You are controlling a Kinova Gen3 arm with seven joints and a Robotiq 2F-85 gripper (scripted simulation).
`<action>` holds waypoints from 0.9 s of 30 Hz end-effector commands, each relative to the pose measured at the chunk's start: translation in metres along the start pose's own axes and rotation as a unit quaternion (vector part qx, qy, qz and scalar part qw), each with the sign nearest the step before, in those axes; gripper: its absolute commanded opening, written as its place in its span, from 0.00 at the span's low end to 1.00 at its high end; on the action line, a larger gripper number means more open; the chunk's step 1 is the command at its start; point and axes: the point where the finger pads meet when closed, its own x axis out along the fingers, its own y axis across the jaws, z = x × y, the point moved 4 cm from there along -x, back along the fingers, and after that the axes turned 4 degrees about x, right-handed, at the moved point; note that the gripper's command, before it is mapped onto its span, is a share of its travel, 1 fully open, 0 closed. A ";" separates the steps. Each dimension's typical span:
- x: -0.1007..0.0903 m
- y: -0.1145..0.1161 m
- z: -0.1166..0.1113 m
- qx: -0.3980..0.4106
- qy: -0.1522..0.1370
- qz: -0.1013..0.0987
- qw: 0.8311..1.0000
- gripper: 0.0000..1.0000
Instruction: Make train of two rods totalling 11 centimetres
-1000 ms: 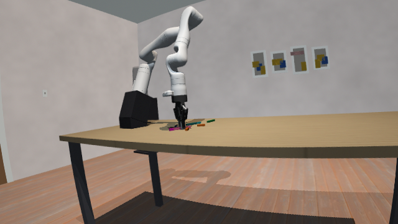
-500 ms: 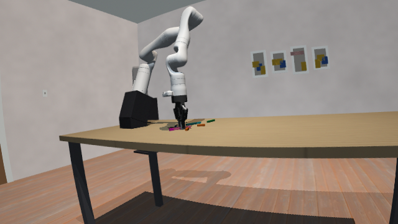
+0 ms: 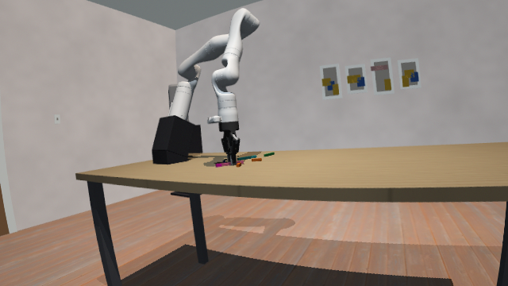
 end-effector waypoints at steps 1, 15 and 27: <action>0.000 -0.004 -0.001 -0.001 0.001 -0.005 1.000 0.24; 0.000 -0.004 -0.001 -0.001 0.001 -0.005 1.000 0.05; 0.000 -0.004 -0.001 -0.001 0.001 -0.005 1.000 0.05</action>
